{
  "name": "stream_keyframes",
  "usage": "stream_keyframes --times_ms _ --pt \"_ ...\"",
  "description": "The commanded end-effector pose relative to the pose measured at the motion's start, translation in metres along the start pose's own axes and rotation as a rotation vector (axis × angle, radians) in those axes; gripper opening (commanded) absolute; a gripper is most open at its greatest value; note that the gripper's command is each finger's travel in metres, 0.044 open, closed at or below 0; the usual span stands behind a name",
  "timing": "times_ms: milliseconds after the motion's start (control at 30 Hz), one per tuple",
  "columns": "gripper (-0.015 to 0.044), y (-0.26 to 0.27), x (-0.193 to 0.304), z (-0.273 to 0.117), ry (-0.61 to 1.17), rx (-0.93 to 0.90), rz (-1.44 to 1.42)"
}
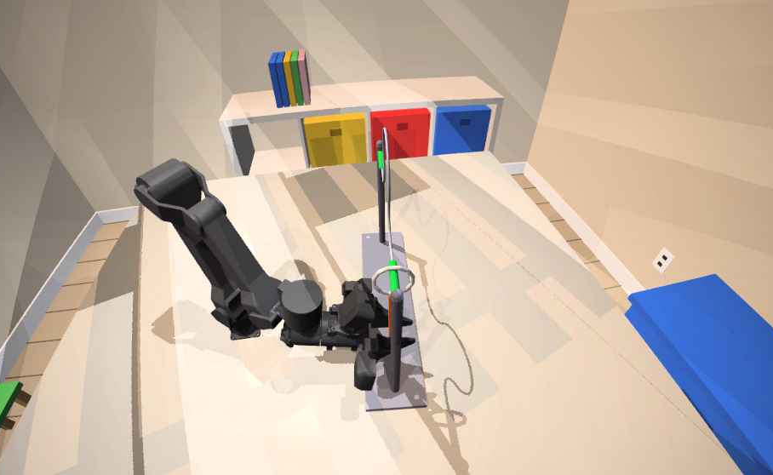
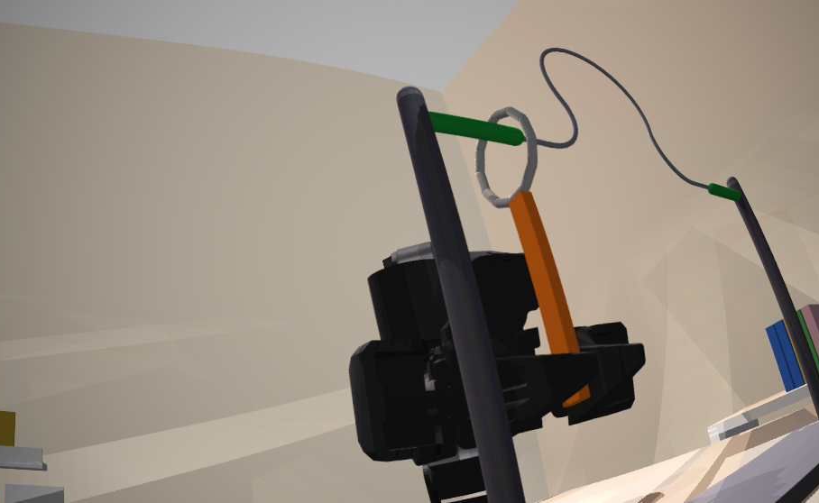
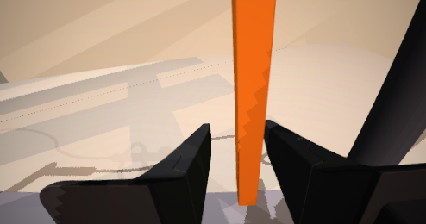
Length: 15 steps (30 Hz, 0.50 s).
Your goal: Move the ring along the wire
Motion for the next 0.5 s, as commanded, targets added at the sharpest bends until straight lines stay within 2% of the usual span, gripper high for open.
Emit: stream_keyframes --times_ms 0,367,467 --pt "0.0134 0.0000 0.0000 0.0000 0.000 0.000 0.000" --pt "-0.0150 0.0000 0.0000 0.0000 0.000 0.000 0.000" --pt "-0.0150 0.0000 0.0000 0.0000 0.000 0.000 0.000"
Point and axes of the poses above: the point midway between the two fingers, 35 mm back from their tips, its own z axis out along the fingers, its own y axis across the jaws, x = y × z, the point moved 1 cm from there along -z, back along the fingers, and after that the axes turned 1 degree about -z, right-handed, at the moved point
